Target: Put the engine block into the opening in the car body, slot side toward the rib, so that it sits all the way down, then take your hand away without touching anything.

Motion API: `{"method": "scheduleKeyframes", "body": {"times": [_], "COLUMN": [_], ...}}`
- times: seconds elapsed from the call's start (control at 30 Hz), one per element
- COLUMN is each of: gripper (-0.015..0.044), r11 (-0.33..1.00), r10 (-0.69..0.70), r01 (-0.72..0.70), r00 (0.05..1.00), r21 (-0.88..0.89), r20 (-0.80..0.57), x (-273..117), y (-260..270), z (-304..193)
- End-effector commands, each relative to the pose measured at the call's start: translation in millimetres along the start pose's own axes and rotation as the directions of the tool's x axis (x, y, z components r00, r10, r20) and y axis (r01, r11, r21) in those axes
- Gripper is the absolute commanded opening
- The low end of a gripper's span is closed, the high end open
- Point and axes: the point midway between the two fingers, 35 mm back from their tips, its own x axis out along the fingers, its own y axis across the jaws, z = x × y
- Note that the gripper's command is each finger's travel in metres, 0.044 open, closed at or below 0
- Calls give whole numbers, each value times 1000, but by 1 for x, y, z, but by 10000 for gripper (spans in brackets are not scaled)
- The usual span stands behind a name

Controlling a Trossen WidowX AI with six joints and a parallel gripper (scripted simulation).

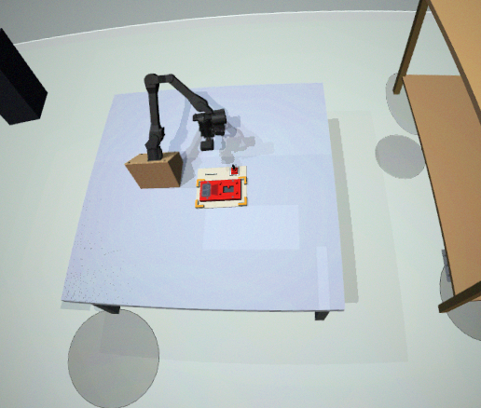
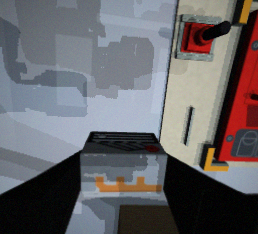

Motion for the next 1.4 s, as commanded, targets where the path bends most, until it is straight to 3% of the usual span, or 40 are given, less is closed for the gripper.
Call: {"method": "scheduleKeyframes", "body": {"times": [0.0, 0.17, 1.37], "gripper": [0, 0, 0], "r11": [996, 987, 986], "r10": [2, 3, 6], "r01": [-2, -3, -5], "r00": [1000, 1000, 1000], "r21": [88, 162, 164], "r20": [-1, -1, -1], "x": [2, 12, 71], "y": [0, 0, 1], "z": [0, 0, -1]}}
